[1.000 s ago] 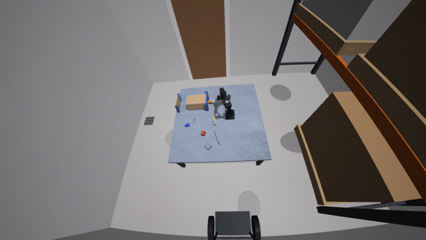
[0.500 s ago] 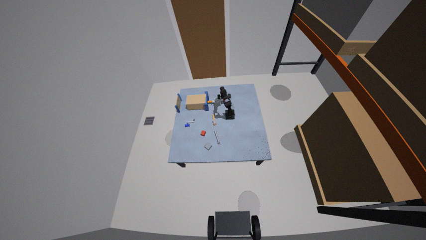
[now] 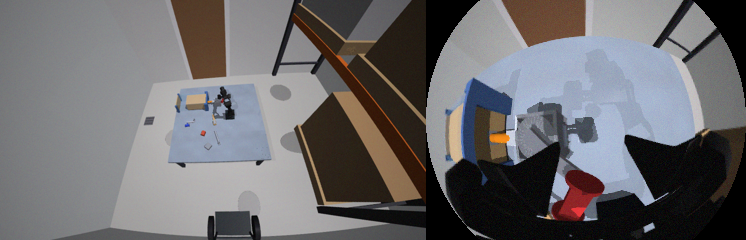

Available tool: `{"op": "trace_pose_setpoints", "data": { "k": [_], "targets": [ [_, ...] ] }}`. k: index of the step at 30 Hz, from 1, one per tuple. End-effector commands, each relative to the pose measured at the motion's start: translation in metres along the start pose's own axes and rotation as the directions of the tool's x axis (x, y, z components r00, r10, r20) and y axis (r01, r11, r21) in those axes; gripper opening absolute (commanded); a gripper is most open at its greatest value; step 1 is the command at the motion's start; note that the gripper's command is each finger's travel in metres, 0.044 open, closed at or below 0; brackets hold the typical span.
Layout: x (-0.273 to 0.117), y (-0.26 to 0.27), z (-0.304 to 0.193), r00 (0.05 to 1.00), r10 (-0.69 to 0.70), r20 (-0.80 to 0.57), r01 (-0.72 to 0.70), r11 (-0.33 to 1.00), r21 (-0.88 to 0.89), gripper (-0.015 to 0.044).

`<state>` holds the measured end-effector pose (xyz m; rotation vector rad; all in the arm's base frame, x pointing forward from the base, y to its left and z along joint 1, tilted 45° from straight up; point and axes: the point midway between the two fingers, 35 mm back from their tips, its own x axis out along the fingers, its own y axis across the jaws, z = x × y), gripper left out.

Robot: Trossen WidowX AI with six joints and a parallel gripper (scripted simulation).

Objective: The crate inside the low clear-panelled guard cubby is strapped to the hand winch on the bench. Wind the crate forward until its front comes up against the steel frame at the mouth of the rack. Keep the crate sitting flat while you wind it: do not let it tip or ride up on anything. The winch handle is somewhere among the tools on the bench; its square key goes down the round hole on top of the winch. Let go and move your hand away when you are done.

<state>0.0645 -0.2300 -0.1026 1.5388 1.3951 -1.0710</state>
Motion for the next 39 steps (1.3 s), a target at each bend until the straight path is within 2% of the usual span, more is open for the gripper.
{"op": "trace_pose_setpoints", "data": {
  "k": [1, 5, 11, 24, 32, 39],
  "targets": [
    [0.000, -0.001, 0.000, 1.000, -0.004, 0.001, 0.004, 1.000, 0.000, 0.0440],
    [-0.011, 0.000, 0.006, 1.000, -0.003, 0.001, 0.003, 1.000, 0.000, 0.0440],
    [-0.058, 0.000, 0.026, 1.000, -0.001, 0.000, 0.001, 1.000, 0.000, 0.0440],
    [-0.060, 0.000, 0.026, 1.000, -0.001, 0.000, 0.001, 1.000, 0.000, 0.0440],
    [-0.119, -0.012, 0.014, 1.000, -0.002, -0.002, 0.002, 1.000, 0.001, 0.0440],
    [-0.114, 0.002, 0.023, 1.000, 0.005, -0.024, -0.005, 1.000, -0.006, 0.0440]
  ]
}}
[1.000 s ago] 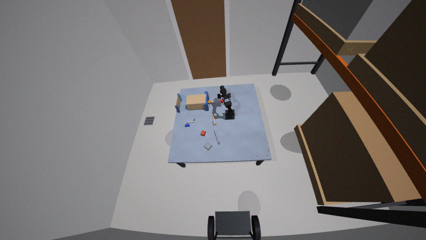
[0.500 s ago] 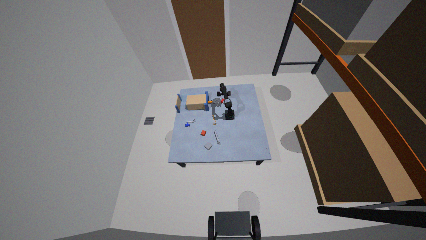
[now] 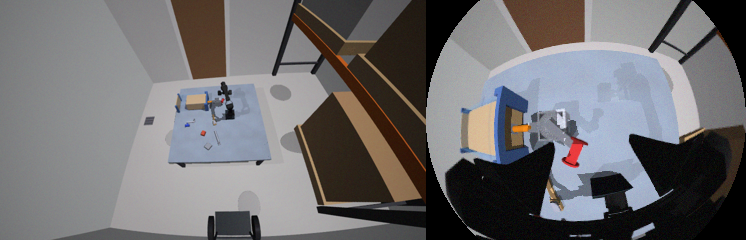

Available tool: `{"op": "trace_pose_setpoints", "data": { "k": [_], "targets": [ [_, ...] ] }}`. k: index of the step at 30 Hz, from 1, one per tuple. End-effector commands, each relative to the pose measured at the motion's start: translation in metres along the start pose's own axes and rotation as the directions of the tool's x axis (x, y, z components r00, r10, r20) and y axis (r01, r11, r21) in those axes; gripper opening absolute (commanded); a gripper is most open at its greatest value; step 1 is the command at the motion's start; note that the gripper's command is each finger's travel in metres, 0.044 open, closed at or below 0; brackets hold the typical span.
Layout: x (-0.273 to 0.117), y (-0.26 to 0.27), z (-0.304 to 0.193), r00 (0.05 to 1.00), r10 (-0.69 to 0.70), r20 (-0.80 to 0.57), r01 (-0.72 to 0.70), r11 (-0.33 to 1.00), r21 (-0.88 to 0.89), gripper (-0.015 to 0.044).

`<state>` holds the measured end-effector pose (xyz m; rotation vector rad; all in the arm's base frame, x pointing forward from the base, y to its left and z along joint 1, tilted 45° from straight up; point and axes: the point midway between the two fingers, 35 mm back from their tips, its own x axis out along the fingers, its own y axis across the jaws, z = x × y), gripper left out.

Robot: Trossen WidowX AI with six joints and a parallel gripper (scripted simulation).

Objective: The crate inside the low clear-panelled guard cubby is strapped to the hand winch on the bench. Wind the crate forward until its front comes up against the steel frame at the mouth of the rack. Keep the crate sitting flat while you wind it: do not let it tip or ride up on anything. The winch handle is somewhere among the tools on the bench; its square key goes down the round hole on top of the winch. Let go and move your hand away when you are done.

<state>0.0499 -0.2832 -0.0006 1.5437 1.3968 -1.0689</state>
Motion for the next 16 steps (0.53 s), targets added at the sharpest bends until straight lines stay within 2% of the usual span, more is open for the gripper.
{"op": "trace_pose_setpoints", "data": {
  "k": [1, 16],
  "targets": [
    [0.000, 0.018, 0.011, 0.999, 0.005, -0.037, -0.005, 1.000, -0.014, 0.0440],
    [0.027, 0.125, 0.050, 0.955, -0.007, -0.295, 0.015, 1.000, 0.026, 0.0440]
  ]
}}
